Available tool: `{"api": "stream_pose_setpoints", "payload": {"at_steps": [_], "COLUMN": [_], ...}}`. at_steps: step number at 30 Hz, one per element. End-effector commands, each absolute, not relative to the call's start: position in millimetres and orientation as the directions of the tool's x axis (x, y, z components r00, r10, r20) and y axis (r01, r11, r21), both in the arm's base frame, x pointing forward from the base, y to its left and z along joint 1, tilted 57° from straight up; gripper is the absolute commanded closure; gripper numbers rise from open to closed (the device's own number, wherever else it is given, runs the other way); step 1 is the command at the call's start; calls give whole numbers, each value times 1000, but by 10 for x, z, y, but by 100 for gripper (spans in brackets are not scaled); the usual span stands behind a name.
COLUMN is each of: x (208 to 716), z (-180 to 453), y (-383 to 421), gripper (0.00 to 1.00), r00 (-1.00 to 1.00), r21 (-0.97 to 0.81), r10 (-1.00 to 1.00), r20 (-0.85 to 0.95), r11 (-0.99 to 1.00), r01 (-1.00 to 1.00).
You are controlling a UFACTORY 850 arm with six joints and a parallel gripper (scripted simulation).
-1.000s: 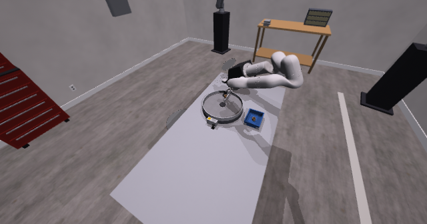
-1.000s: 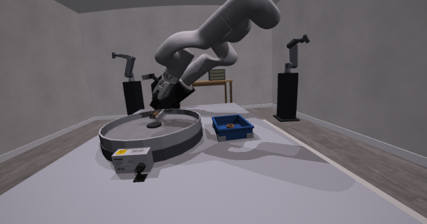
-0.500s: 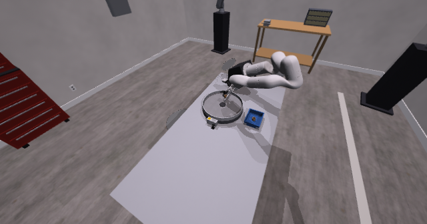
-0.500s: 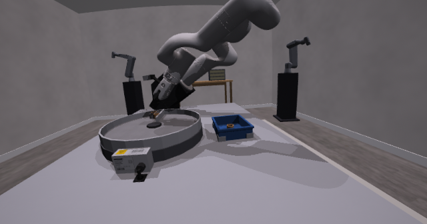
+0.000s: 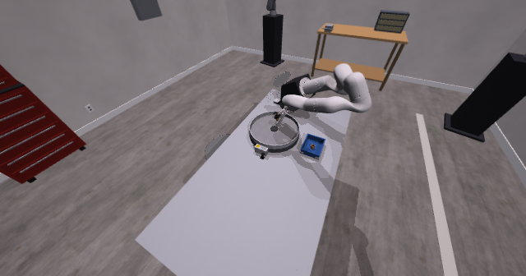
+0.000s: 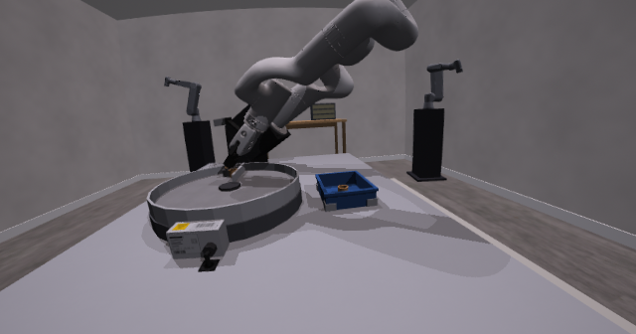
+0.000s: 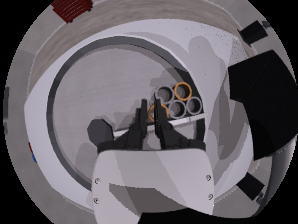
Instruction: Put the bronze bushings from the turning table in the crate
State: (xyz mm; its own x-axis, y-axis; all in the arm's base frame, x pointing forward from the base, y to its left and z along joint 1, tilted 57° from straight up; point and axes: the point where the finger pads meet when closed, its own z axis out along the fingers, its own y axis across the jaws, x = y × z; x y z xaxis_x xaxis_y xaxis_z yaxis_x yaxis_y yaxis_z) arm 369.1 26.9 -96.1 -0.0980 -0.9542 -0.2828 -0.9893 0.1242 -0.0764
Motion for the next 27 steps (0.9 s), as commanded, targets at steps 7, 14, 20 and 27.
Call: {"api": "stream_pose_setpoints", "payload": {"at_steps": [7,14,20,27], "x": [3695,3698,3698,3702], "z": [-971,-986,-986,-1001], "y": [282,304,304,326], "gripper": [90,90,90,90], "r00": [-99,-99,-99,-99], "r21": [-77,-77,-77,-77], "r10": [-954,-954,-954,-954], "r20": [-282,-282,-282,-282], "r11": [125,125,125,125], "r01": [-989,-989,-989,-989]}}
